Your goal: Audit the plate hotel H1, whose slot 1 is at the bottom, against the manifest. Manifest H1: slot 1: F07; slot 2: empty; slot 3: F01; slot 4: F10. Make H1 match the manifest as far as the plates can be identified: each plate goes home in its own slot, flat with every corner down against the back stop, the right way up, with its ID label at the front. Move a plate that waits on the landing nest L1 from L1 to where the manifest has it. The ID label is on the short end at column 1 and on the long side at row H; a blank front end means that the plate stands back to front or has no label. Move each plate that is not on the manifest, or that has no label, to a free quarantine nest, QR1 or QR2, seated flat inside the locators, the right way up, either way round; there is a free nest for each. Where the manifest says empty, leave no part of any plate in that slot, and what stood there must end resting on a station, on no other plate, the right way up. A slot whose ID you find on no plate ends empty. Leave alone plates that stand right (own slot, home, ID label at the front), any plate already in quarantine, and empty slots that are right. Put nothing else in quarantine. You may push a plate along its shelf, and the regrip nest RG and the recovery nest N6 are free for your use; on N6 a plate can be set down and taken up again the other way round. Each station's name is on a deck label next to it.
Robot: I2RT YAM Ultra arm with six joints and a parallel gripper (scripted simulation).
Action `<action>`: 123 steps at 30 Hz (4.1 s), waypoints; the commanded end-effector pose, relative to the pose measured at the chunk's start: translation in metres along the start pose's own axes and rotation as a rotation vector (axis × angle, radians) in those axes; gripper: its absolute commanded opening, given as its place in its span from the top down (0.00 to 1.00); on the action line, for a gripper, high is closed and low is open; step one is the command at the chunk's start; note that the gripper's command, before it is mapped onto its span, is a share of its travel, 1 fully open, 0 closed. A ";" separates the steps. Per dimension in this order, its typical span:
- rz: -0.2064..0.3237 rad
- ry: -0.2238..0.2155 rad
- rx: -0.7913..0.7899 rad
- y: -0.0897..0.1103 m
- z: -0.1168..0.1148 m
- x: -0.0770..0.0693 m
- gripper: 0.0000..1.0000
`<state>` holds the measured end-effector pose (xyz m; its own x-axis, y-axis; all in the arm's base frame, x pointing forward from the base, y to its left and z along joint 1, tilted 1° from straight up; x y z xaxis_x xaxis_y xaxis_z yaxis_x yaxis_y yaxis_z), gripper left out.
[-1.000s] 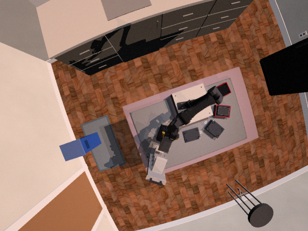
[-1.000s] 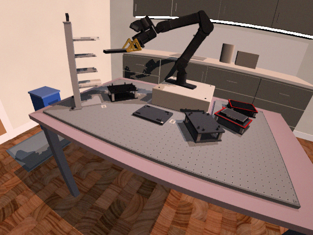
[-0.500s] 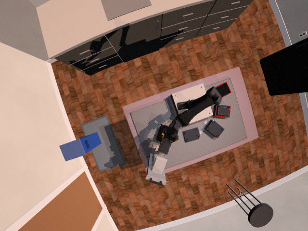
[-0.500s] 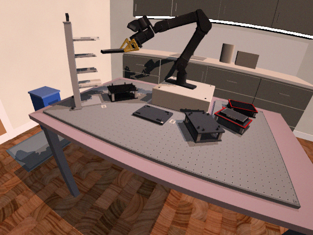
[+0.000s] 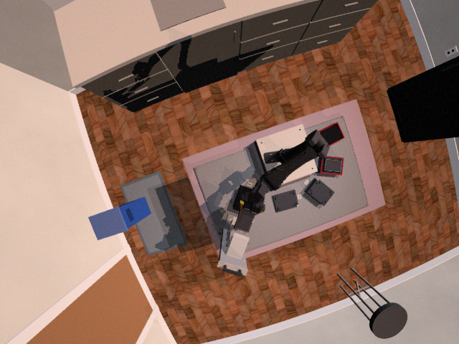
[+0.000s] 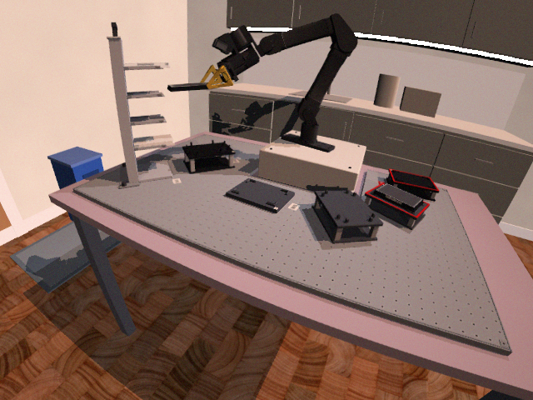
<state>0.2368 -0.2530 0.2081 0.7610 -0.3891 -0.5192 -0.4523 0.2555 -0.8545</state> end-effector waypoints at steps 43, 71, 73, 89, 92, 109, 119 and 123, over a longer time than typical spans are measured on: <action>-0.031 0.007 -0.009 -0.025 -0.001 0.023 0.14; -0.031 0.007 -0.008 -0.029 -0.001 0.040 0.14; -0.031 0.007 -0.008 -0.029 -0.001 0.040 0.14; -0.032 0.007 -0.008 -0.032 -0.001 0.049 0.14; -0.032 0.007 -0.008 -0.032 -0.001 0.051 0.14; -0.032 0.007 -0.008 -0.035 -0.001 0.061 0.14; -0.032 0.007 -0.008 -0.036 -0.001 0.063 0.14; -0.032 0.007 -0.008 -0.036 -0.001 0.063 0.14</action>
<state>0.2987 -0.2861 0.1994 0.7644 -0.3946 -0.5098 -0.4454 0.2485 -0.8602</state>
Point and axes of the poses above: the point where the finger pads meet when closed, its own x axis out along the fingers, its own z axis across the jaws, y = z × x, the point moved 3 cm from there along -x, back along the fingers
